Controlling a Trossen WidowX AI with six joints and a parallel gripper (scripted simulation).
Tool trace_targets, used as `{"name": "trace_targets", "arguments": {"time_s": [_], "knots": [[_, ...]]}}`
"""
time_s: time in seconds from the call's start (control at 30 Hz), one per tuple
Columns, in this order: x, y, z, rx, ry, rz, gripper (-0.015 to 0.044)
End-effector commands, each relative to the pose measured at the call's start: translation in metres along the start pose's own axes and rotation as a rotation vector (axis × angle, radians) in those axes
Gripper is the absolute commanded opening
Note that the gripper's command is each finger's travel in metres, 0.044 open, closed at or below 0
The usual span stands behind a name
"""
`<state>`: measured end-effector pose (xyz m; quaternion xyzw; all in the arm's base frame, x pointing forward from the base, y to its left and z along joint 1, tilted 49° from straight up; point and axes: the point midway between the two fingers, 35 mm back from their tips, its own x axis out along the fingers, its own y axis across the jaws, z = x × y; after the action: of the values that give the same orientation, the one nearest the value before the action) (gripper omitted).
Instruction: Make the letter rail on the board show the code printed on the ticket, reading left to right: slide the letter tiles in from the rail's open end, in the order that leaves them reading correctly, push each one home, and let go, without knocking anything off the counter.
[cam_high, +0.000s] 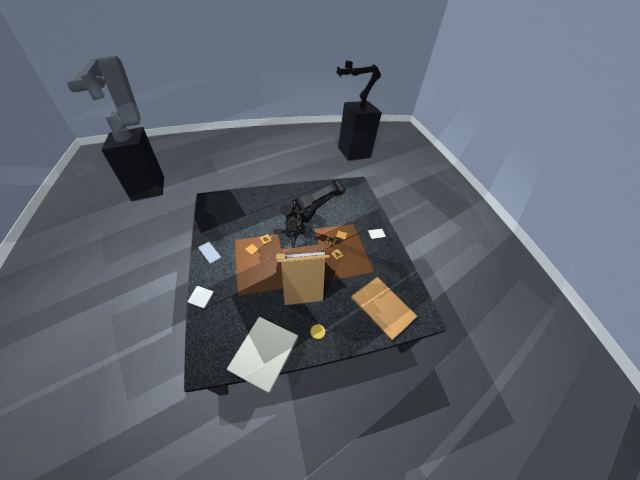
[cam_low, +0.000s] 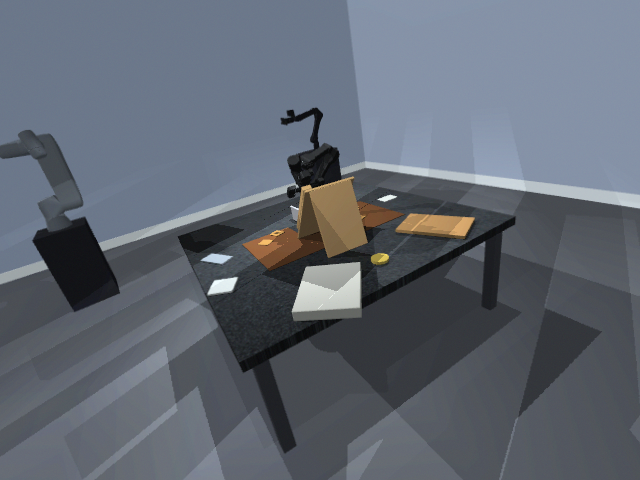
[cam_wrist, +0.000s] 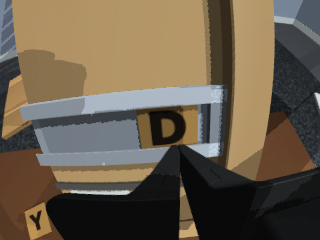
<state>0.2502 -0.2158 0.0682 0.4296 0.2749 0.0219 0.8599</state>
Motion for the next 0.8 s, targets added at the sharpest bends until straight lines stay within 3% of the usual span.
{"name": "trace_targets", "arguments": {"time_s": [0.0, 0.43, 0.77], "knots": [[0.007, -0.001, 0.009, -0.004, 0.094, -0.020, 0.0000], [0.017, 0.036, 0.022, -0.023, 0.634, -0.003, 0.0000], [0.016, 0.040, 0.022, -0.026, 0.664, 0.003, 0.0000]]}}
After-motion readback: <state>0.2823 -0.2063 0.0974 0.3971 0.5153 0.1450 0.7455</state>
